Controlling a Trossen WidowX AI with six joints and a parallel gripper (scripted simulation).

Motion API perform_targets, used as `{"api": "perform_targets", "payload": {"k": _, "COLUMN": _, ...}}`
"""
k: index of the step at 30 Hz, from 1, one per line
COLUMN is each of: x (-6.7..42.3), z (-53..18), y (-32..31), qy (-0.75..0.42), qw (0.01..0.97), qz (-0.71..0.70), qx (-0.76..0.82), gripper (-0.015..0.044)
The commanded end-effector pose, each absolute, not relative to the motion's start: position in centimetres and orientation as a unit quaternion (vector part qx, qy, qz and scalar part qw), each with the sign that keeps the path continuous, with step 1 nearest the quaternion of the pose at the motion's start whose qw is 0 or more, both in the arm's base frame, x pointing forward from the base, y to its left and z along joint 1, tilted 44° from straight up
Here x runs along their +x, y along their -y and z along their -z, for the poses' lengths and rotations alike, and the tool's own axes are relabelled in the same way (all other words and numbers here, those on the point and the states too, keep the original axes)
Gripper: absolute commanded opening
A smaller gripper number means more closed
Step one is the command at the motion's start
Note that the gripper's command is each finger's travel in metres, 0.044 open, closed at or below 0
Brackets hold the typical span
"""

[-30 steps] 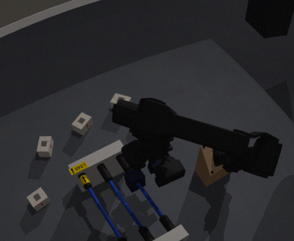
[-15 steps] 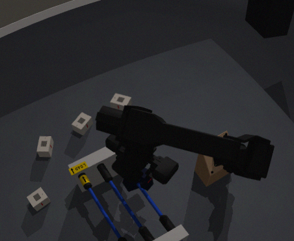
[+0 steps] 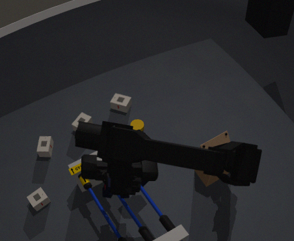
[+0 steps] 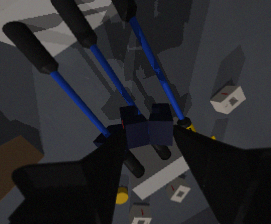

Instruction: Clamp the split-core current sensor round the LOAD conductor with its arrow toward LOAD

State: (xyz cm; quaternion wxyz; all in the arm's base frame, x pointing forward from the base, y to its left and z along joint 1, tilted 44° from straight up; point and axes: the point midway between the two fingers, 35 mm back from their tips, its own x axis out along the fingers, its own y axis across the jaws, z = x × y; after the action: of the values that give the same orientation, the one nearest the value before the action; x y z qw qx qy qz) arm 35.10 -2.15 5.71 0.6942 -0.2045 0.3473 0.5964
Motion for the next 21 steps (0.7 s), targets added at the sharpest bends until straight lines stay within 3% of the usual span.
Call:
{"api": "perform_targets", "payload": {"k": 1, "x": 37.1, "z": -6.1, "y": 1.4, "qy": -0.271, "qw": 0.684, "qz": -0.619, "qx": -0.275, "gripper": 0.0000}}
{"api": "perform_targets", "payload": {"k": 7, "x": 39.2, "z": -6.4, "y": 0.2, "qy": -0.178, "qw": 0.656, "qz": -0.641, "qx": -0.356, "gripper": 0.0000}}
{"api": "perform_targets", "payload": {"k": 21, "x": 39.5, "z": -5.6, "y": -0.7, "qy": -0.175, "qw": 0.655, "qz": -0.641, "qx": -0.359, "gripper": 0.0000}}
